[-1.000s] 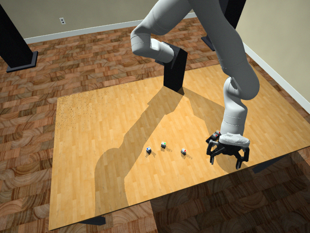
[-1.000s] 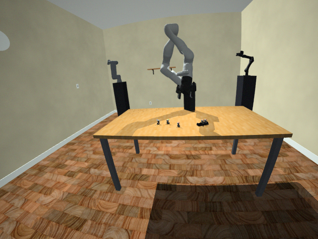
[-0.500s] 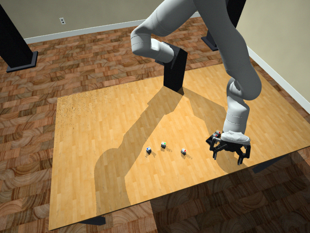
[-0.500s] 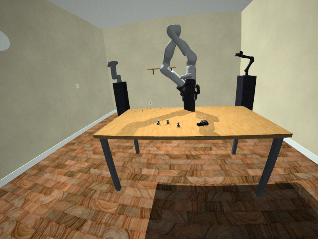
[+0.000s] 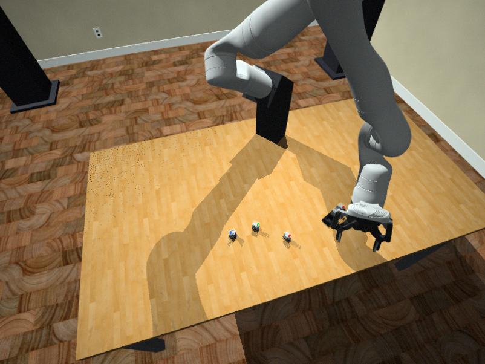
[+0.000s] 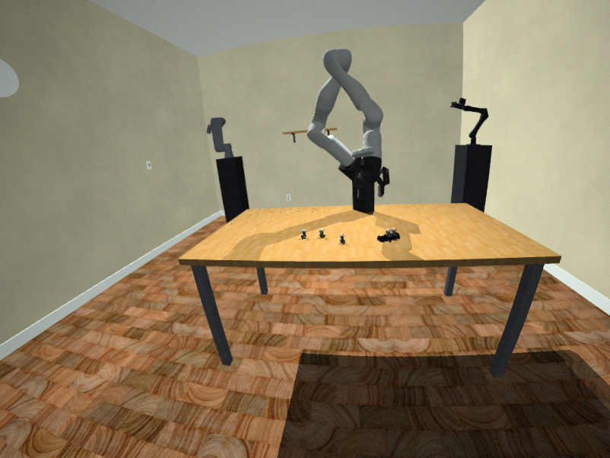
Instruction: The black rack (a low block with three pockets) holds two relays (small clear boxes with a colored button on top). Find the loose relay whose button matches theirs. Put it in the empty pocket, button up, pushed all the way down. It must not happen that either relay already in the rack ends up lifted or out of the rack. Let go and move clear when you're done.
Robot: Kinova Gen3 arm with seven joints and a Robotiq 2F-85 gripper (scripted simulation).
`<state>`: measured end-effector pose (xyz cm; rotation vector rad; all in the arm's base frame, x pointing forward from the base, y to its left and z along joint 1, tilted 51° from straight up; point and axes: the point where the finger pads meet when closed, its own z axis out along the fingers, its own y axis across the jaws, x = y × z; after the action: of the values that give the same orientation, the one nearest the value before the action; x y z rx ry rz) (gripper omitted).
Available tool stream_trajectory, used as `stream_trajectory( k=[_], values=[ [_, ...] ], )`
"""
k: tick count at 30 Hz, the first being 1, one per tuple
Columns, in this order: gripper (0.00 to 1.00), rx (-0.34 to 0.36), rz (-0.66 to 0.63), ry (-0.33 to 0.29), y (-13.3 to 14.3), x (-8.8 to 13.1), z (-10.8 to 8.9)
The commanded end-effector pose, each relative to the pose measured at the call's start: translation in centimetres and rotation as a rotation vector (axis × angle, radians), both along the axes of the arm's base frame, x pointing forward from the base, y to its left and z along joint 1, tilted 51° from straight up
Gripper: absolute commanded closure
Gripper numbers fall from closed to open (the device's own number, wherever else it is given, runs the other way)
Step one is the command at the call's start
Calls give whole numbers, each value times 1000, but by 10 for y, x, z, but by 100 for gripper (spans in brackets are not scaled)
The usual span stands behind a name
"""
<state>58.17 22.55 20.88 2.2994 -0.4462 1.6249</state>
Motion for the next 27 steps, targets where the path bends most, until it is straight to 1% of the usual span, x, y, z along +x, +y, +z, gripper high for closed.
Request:
stream_trajectory(
  k=[1,3,4,11,12,19,20,27],
  values=[
    [0,-5,-2,-1,-1,1,-1],
    [0,-5,-2,-1,-1,1,-1],
    [0,26,-21,9,-1,-1,-21],
    [0,26,-21,9,-1,-1,-21],
    [0,57,-40,19,-1,-4,-40],
    [0,57,-40,19,-1,-4,-40],
    [0,86,-60,29,-1,-7,-58],
    [0,86,-60,29,-1,-7,-58]
  ],
)
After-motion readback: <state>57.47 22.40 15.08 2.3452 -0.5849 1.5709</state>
